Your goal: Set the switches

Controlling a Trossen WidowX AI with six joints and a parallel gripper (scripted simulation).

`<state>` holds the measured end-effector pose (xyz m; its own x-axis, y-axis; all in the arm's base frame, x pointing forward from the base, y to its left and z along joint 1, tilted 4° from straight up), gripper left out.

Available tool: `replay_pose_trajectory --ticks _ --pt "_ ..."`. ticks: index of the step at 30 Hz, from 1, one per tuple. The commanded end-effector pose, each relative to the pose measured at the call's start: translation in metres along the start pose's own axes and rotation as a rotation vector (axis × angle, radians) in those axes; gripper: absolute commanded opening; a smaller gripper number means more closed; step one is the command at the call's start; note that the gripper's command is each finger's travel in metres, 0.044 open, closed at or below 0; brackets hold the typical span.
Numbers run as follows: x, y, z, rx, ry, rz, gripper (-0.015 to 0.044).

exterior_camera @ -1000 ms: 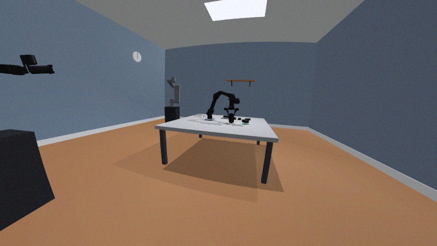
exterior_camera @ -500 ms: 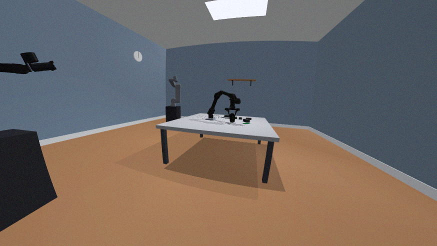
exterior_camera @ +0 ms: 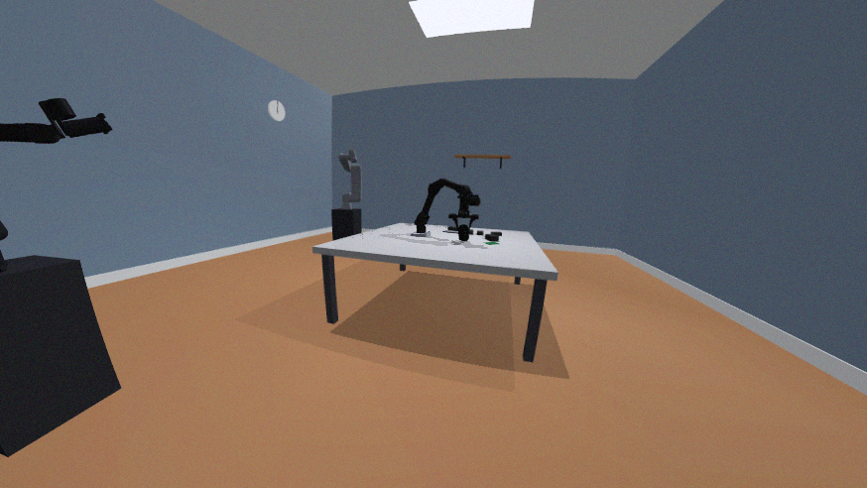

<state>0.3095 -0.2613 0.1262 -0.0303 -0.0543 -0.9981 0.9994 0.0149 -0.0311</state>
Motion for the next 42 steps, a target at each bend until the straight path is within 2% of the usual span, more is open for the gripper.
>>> replay_pose_trajectory --ticks 1,42 --pt "0.008 0.002 -0.003 -0.016 0.017 -0.011 0.0338" --pt "0.036 -0.002 0.014 -0.016 0.016 -0.012 0.0338"
Point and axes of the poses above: the point midway between the two fingers, 35 mm back from their tips, its own x axis out along the fingers, its own y axis across the jaws, z = x × y, the point moved 3 cm from there along -x, back along the fingers, and after that the axes turned 10 degrees about -x, right-handed, at the moved point
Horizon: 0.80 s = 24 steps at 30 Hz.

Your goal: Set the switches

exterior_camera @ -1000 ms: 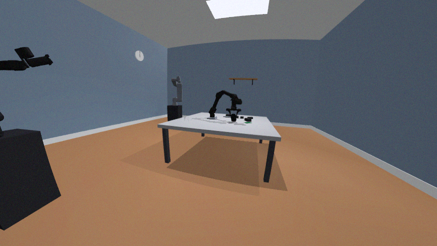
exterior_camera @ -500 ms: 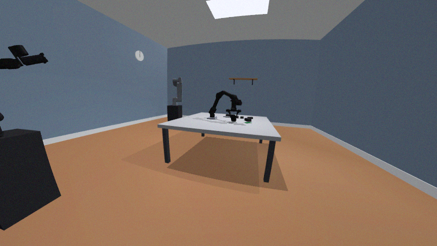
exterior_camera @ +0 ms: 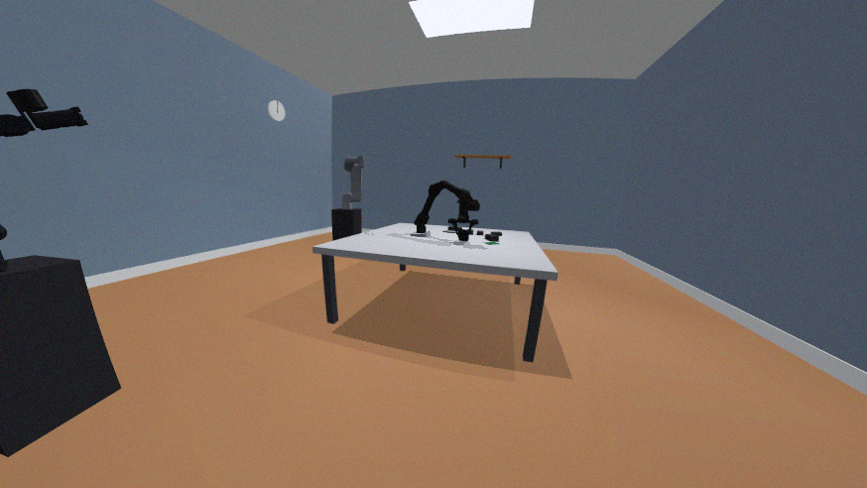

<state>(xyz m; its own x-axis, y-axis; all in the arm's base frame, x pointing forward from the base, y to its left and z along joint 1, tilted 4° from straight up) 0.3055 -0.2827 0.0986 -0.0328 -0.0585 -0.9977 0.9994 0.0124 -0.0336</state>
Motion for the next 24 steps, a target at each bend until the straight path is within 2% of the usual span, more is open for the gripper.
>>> replay_pose_trajectory --ticks 1,24 --pt "0.008 0.002 -0.005 -0.018 0.02 -0.009 0.0338" --pt "0.025 0.0 0.001 -0.018 0.019 -0.009 0.0337"
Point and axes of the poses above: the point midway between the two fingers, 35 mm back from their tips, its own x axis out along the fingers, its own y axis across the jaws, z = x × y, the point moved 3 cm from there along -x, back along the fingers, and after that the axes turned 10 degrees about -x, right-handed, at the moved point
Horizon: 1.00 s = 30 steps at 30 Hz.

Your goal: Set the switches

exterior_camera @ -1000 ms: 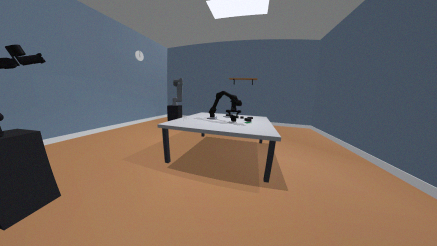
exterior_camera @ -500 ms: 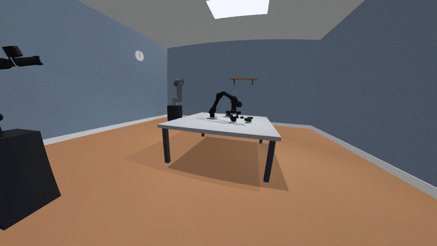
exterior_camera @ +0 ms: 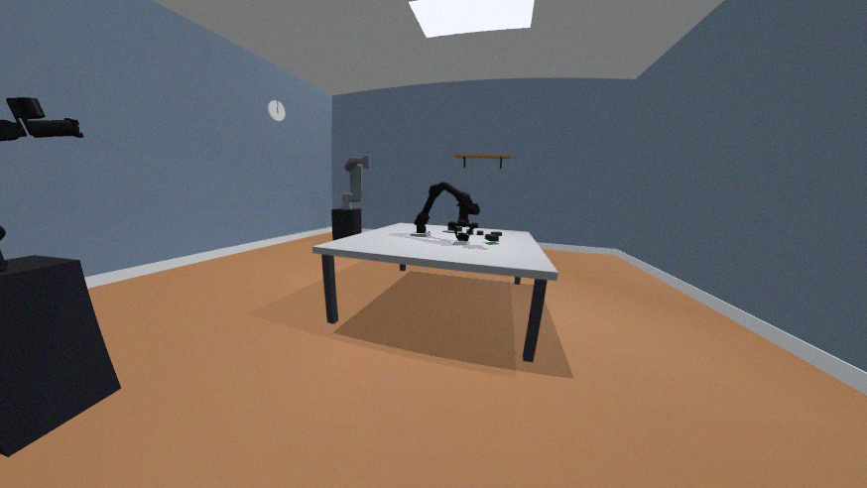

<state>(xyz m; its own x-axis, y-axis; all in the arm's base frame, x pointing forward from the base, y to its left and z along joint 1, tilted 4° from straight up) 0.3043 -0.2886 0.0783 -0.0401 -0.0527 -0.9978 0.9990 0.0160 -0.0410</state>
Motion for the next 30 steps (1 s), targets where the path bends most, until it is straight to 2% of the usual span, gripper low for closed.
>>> replay_pose_trajectory --ticks 1,30 --pt "0.005 0.001 -0.003 -0.014 0.013 -0.002 0.0337" --pt "0.023 0.0 0.001 -0.012 0.011 -0.003 0.0338"
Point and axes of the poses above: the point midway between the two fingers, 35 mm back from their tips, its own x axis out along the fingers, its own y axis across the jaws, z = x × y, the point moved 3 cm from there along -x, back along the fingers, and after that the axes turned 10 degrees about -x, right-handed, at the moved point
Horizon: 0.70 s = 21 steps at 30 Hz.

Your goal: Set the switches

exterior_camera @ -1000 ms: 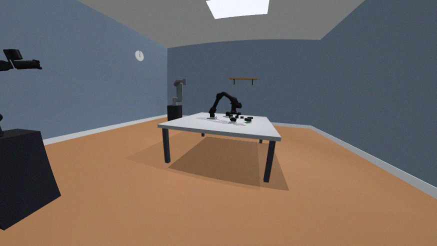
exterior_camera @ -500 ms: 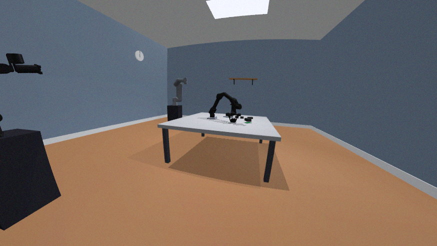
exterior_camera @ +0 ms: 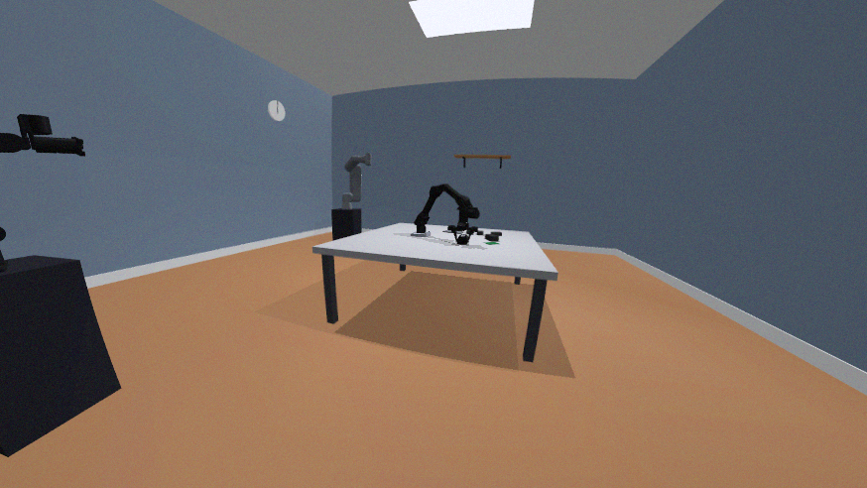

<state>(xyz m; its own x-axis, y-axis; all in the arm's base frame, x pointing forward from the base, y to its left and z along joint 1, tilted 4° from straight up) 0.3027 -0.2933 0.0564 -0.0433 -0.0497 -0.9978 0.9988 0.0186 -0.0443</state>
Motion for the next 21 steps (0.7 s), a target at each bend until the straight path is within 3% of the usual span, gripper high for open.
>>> replay_pose_trajectory --ticks 1,4,8,17,21 --pt "0.0 0.001 -0.002 -0.008 0.006 0.001 0.0338" --pt "-0.001 0.0 -0.001 -0.002 0.001 0.0 0.0338" --pt "0.0 0.0 0.0 0.0 0.0 0.0 0.044" --pt "-0.001 0.001 -0.002 0.0 0.0 0.0 0.044" --pt "-0.034 0.009 -0.049 0.0 0.005 0.001 0.044"
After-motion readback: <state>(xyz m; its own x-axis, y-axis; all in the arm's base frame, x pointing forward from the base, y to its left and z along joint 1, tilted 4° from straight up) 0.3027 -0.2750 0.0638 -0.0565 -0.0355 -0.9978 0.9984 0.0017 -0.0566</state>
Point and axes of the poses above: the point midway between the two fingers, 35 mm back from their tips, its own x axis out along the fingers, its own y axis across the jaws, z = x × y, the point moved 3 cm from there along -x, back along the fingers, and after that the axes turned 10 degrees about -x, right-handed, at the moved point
